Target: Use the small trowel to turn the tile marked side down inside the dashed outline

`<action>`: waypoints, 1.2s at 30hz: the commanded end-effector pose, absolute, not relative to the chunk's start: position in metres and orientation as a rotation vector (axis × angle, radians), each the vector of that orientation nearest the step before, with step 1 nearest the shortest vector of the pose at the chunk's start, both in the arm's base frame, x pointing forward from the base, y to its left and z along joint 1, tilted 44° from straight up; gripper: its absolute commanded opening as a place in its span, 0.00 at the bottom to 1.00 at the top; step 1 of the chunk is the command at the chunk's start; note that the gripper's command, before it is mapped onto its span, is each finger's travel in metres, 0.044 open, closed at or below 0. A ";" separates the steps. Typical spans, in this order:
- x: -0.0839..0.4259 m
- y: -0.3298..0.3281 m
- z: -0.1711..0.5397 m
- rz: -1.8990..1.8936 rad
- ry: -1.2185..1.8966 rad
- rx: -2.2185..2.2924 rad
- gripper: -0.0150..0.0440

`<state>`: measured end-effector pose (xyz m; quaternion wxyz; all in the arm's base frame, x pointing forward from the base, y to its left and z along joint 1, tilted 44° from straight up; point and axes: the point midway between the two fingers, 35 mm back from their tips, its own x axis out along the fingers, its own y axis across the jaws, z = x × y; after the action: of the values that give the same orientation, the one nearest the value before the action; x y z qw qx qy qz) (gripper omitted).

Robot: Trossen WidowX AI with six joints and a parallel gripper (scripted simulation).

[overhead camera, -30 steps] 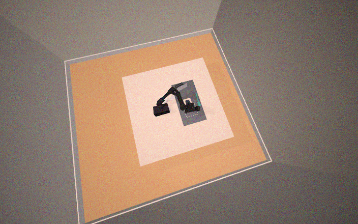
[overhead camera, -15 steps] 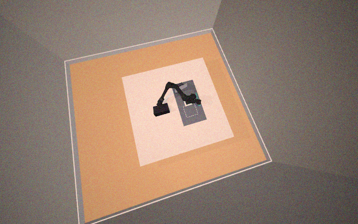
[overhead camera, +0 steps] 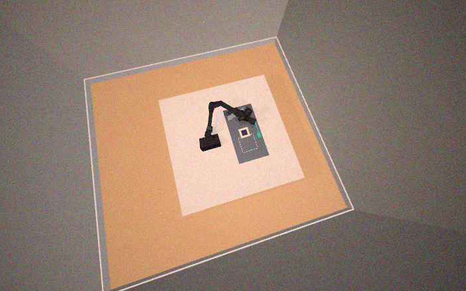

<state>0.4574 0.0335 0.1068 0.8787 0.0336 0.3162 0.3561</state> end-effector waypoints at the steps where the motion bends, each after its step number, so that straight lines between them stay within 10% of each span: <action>1: 0.446 0.048 0.122 0.748 0.711 0.107 0.42; 24: 0.255 0.177 0.230 0.792 1.362 0.401 0.42; 36: 0.257 0.175 0.221 0.791 1.367 0.402 0.42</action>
<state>0.2555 0.1771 0.2261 0.6863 0.1794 0.6085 0.3558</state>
